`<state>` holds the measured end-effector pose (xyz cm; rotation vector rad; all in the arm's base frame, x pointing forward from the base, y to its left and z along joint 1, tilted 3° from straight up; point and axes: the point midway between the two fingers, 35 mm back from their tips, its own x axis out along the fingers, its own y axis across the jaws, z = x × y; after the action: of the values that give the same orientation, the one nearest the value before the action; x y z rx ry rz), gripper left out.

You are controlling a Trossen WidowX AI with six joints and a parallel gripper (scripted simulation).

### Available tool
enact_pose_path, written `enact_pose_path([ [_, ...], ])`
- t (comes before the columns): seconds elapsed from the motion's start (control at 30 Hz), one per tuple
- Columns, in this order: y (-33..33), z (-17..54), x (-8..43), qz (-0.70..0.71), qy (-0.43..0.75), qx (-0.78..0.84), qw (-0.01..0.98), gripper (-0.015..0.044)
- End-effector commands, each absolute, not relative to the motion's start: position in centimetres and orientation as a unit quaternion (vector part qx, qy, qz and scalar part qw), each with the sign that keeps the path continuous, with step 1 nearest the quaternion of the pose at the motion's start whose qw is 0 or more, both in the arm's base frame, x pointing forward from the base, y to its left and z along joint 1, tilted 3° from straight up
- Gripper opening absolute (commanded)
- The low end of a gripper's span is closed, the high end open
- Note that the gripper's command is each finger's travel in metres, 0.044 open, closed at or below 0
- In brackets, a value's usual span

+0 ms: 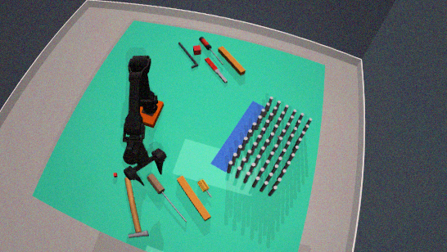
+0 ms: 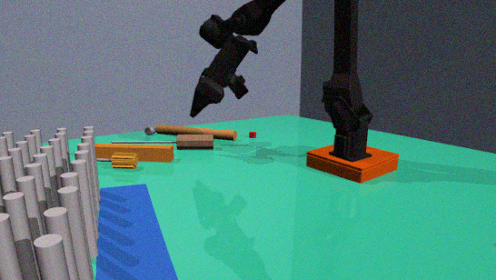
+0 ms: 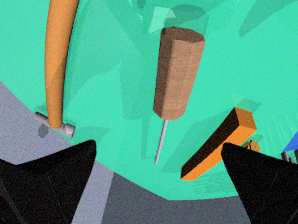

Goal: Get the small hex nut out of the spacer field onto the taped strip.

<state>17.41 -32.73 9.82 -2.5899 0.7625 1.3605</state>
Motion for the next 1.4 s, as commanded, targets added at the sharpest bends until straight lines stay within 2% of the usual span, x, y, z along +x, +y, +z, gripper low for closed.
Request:
enact_pose_path([
  [0.0, -32.5, 8.6, 17.4, 0.450, 0.251, -0.855, 0.064, 0.0440],
  [0.33, -32.4, 8.6, 17.6, 0.450, 0.251, -0.855, 0.064, 0.0440],
  [0.53, -32.4, 8.6, 17.6, 0.450, 0.251, -0.855, 0.064, 0.0282],
  [1.37, -32.6, 6.1, 17.8, 0.451, 0.250, -0.855, 0.062, 0.0280],
])
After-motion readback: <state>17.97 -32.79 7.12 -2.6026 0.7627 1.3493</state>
